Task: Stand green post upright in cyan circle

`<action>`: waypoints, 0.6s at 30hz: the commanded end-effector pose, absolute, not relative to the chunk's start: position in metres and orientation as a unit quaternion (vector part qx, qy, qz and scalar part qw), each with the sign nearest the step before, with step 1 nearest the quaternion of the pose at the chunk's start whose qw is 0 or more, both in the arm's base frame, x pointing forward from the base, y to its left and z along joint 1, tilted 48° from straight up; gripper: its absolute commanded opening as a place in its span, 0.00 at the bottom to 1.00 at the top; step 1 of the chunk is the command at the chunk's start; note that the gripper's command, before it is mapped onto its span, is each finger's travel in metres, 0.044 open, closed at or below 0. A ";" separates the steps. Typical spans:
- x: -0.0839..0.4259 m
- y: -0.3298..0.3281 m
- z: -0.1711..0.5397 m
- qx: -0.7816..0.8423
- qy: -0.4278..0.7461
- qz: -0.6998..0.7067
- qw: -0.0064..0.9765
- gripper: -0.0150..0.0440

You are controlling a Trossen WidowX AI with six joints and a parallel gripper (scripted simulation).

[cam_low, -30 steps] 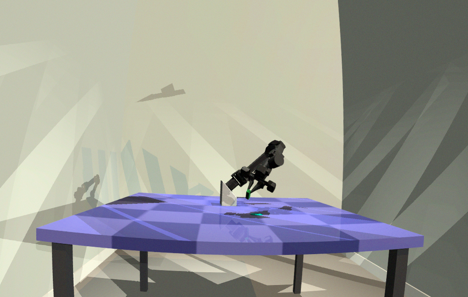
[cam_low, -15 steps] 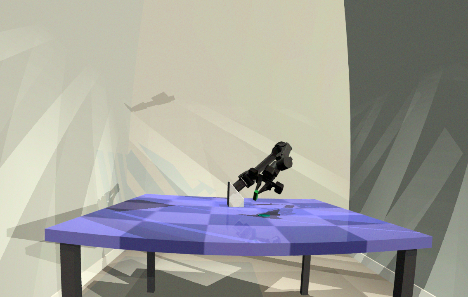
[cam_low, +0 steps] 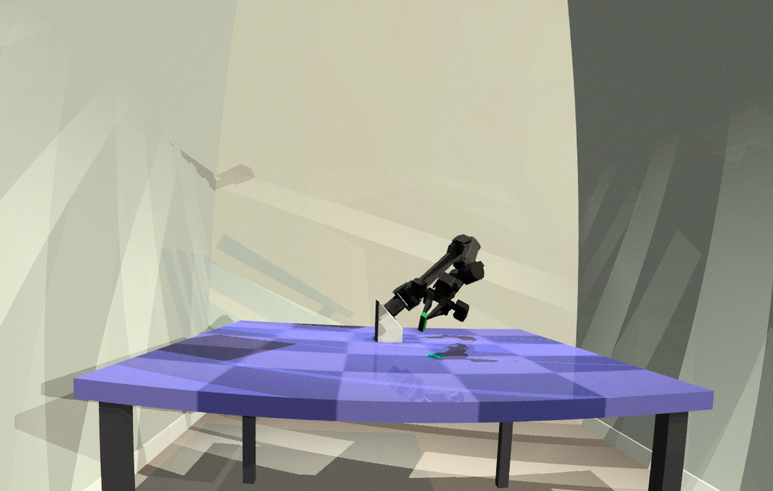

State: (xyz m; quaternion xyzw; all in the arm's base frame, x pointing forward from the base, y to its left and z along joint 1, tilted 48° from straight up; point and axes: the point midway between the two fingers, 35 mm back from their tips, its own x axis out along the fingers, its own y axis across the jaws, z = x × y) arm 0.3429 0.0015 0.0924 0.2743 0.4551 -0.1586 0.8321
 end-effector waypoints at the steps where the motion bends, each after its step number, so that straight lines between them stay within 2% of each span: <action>1: 0.343 0.001 0.096 0.277 0.439 -0.164 0.839 0.29; 18: 0.342 0.002 0.102 0.287 0.386 -0.183 0.858 0.29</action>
